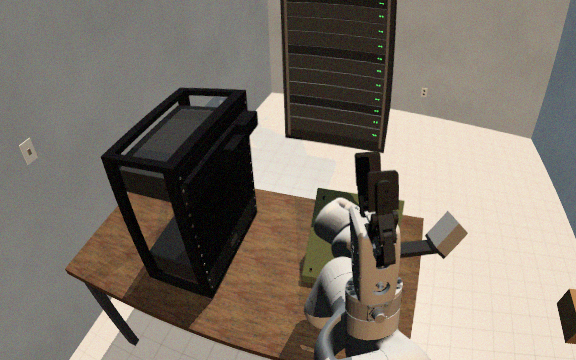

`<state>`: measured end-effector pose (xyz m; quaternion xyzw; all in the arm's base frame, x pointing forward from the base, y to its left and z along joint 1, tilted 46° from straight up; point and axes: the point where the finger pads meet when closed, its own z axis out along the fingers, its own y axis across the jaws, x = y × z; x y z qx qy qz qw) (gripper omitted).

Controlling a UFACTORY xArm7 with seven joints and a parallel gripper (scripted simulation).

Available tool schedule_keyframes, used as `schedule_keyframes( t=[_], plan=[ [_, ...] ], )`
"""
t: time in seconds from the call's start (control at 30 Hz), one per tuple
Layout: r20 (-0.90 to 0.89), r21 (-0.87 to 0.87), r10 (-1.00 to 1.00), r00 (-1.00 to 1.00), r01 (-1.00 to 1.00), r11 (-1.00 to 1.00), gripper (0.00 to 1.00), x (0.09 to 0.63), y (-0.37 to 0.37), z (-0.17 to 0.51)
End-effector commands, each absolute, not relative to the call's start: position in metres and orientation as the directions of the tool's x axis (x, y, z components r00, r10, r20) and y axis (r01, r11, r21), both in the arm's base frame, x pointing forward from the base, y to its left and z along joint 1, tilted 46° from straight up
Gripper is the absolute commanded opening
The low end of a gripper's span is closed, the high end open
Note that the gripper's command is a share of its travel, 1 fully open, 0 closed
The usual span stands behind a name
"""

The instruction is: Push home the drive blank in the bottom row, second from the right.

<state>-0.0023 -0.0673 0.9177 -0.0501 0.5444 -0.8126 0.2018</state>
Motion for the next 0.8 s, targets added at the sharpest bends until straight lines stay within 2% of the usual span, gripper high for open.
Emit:
schedule_keyframes(
  t=[0.0,0.77],
  plan=[
    [-0.139,-0.906,-0.383,-0.913,0.274,-0.324,1.0,-0.0023,-0.0688,0.9177],
    [-0.141,-0.906,-0.386,-0.912,0.276,-0.322,1.0,-0.0079,-0.0752,0.9182]
  ],
)
